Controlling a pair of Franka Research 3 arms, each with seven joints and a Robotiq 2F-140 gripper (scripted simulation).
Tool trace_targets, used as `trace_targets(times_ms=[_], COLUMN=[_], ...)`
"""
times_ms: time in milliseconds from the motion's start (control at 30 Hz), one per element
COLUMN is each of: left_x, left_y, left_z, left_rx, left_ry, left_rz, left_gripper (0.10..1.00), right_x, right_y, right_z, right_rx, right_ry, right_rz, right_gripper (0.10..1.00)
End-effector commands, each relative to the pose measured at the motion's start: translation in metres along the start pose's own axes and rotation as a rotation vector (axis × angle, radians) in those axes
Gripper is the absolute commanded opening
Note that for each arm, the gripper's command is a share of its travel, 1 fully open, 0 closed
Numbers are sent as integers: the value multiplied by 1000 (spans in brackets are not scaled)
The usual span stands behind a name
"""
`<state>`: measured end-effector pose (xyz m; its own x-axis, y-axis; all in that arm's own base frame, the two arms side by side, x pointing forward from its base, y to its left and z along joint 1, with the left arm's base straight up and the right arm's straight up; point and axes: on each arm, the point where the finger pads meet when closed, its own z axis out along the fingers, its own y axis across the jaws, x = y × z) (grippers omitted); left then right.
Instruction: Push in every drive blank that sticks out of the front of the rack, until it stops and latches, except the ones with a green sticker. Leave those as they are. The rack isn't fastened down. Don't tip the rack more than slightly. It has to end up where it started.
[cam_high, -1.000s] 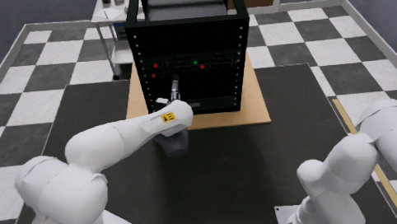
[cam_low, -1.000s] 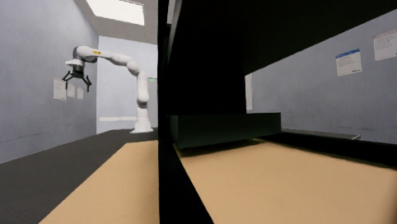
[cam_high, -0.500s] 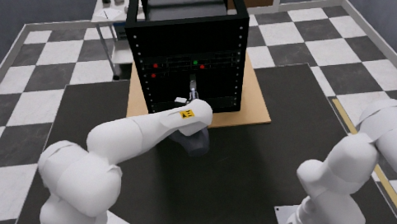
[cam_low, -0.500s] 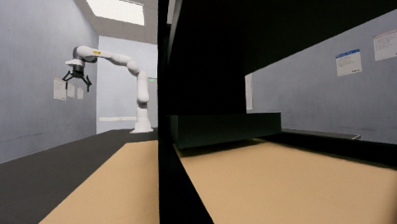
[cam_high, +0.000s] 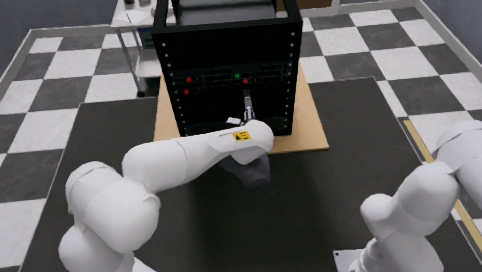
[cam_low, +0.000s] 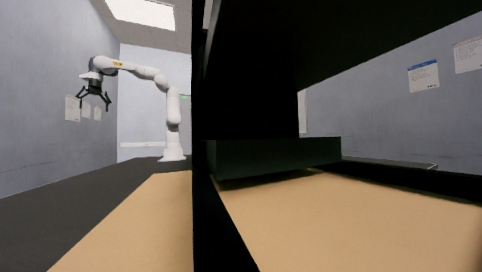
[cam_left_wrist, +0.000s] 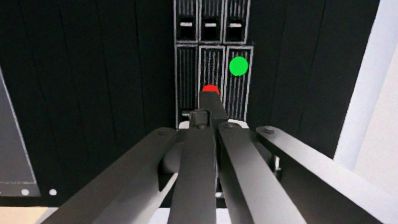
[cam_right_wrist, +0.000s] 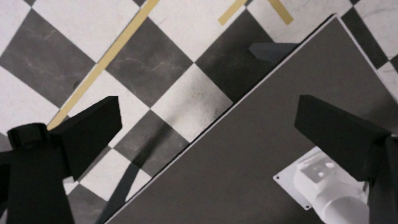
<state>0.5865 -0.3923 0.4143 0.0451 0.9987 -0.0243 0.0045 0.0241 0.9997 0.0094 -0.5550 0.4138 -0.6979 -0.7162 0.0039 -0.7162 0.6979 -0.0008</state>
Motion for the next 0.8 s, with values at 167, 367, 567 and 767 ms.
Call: trace_targets(times_ms=[167,367,567,767], left_x=[-6,-6,-6,-6], left_y=[0,0,0,0], left_z=[0,2,20,40], left_rx=[-3,-3,-3,-3], left_ry=[10,10,10,10], left_rz=[24,24,24,24], left_gripper=[99,99,99,99], right_x=[0,0,0,0], right_y=[1,1,1,1], right_z=[1,1,1,1], right_rx=[-1,-1,-1,-1], right_ry=[-4,-4,-4,-4], right_rz=[-4,-4,-4,-4], right_gripper=[1000,1000,1000,1000])
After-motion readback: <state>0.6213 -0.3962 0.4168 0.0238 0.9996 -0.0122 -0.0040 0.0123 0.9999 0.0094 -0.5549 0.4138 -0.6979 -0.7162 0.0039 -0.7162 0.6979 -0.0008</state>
